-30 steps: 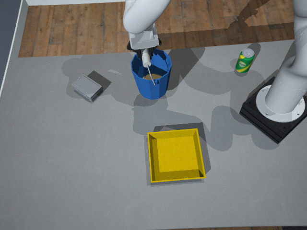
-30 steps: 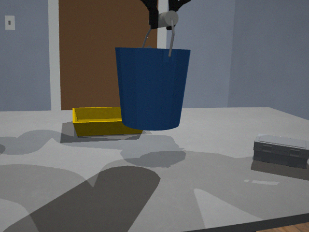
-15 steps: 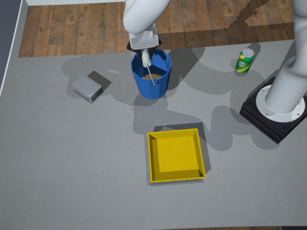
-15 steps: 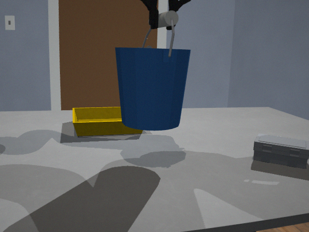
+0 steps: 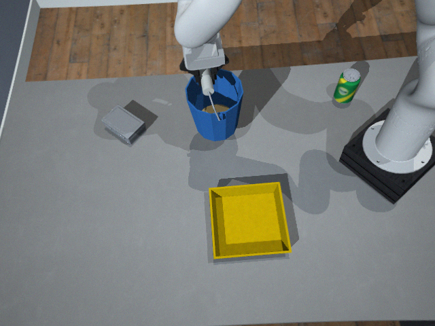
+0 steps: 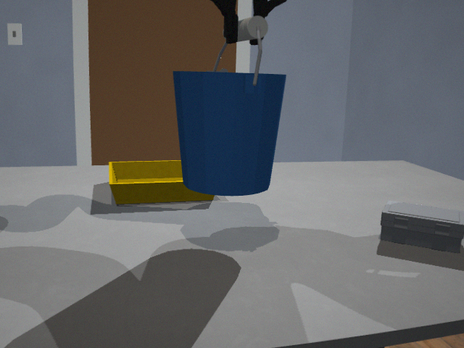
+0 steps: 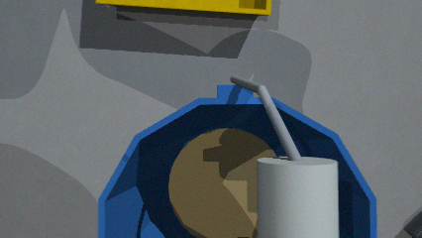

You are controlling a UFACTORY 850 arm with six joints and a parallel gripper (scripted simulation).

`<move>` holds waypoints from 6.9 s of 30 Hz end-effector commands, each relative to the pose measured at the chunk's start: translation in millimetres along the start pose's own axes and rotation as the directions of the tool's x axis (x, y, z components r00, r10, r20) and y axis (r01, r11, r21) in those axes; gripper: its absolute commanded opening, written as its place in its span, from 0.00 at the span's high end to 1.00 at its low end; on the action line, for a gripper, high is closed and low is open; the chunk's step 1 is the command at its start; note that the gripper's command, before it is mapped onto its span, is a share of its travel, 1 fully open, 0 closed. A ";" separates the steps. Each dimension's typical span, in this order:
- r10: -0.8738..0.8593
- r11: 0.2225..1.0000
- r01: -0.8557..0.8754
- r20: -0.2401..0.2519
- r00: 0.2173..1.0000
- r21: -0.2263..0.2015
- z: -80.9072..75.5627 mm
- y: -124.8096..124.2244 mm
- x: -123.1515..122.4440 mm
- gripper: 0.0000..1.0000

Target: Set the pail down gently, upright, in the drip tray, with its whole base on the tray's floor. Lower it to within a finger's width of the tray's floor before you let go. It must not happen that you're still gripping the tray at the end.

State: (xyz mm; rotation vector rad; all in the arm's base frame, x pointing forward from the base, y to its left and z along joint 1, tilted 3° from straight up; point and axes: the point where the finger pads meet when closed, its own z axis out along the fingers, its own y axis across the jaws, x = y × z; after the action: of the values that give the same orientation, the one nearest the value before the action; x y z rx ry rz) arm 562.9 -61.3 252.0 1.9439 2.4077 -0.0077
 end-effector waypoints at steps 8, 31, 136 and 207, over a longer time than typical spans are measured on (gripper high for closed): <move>0.000 1.000 0.000 0.001 1.000 -0.002 -1.0 0.7 -0.2 1.00; 0.000 1.000 0.000 0.001 1.000 -0.002 -1.0 0.5 1.3 1.00; 0.000 1.000 0.000 0.000 1.000 -0.002 -0.8 -29.0 222.0 1.00; 0.000 1.000 0.000 0.000 1.000 -0.002 -0.8 -43.0 325.9 1.00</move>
State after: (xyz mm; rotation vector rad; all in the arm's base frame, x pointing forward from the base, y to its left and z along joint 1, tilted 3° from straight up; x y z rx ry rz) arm 452.1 246.8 237.9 1.9438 2.4076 -0.0080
